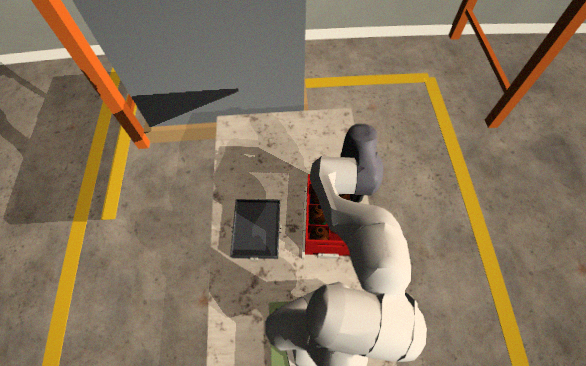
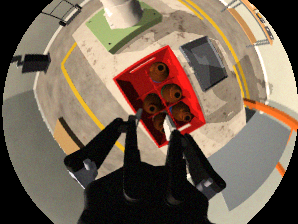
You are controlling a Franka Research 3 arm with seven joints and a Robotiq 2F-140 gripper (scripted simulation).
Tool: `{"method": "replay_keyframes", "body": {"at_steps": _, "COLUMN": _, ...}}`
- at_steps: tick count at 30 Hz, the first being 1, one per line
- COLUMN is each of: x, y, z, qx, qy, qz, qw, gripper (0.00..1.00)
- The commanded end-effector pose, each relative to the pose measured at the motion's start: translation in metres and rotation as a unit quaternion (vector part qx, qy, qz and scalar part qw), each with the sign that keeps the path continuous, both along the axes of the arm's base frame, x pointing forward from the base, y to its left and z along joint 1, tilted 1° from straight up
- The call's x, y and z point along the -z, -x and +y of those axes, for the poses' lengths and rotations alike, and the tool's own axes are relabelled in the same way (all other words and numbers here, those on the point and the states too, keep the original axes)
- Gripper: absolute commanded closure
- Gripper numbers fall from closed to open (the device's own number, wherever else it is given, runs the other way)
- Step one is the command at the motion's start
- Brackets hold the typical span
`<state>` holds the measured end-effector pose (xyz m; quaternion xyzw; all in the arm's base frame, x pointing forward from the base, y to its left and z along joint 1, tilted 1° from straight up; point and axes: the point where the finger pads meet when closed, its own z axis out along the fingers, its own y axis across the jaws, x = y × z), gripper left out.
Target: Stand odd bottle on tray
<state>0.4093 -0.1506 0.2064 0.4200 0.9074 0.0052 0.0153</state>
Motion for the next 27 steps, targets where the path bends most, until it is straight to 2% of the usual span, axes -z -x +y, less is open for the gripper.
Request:
{"method": "replay_keyframes", "body": {"at_steps": 1, "x": -0.0028, "y": 0.0046, "z": -0.0002, "qx": 0.005, "qy": -0.001, "qz": 0.006, "qw": 1.000, "gripper": 0.56}}
{"method": "replay_keyframes", "body": {"at_steps": 5, "x": -0.0034, "y": 0.0046, "z": -0.0002, "qx": 0.005, "qy": -0.001, "qz": 0.006, "qw": 1.000, "gripper": 0.56}}
{"method": "replay_keyframes", "body": {"at_steps": 6, "x": -0.0034, "y": 0.0046, "z": -0.0002, "qx": 0.005, "qy": -0.001, "qz": 0.006, "qw": 1.000, "gripper": 0.90}}
{"method": "replay_keyframes", "body": {"at_steps": 27, "x": -0.0034, "y": 0.0046, "z": -0.0002, "qx": 0.005, "qy": -0.001, "qz": 0.006, "qw": 1.000, "gripper": 0.90}}
